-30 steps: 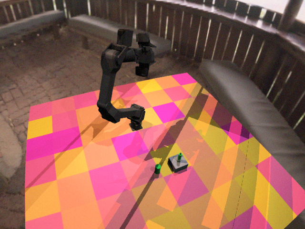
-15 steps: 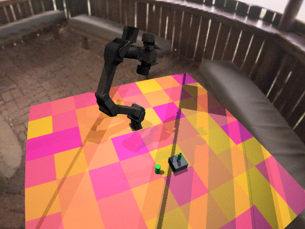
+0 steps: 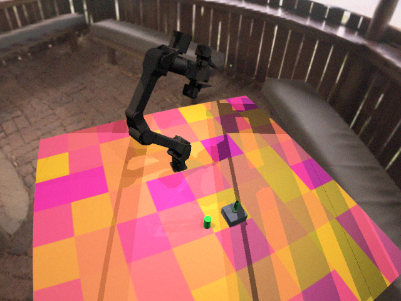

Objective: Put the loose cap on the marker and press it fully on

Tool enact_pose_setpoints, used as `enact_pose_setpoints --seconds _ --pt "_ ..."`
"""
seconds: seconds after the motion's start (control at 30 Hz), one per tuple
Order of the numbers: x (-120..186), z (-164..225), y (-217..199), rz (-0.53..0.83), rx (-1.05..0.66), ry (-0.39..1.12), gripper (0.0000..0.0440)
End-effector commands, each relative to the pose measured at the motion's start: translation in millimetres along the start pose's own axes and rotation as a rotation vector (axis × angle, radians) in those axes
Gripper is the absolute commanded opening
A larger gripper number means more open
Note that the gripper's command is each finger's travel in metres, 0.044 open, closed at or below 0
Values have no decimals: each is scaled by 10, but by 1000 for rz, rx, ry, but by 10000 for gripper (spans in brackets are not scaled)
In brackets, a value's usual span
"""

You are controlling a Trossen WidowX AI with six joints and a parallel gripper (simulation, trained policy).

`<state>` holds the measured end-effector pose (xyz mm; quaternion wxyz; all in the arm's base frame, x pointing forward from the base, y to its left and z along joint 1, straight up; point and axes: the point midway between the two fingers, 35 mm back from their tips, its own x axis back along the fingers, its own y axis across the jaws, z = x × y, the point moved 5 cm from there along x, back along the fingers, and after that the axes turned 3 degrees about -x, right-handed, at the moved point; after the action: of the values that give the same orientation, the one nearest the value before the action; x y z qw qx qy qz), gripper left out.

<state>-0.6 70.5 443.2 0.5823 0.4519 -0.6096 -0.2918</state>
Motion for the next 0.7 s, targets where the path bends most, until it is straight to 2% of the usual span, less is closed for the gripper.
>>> enact_pose_setpoints --seconds 0.0,0.67 --pt "-80 14 4 34 -16 -11 319" --pt "-444 -48 36 180 -130 -115 321"
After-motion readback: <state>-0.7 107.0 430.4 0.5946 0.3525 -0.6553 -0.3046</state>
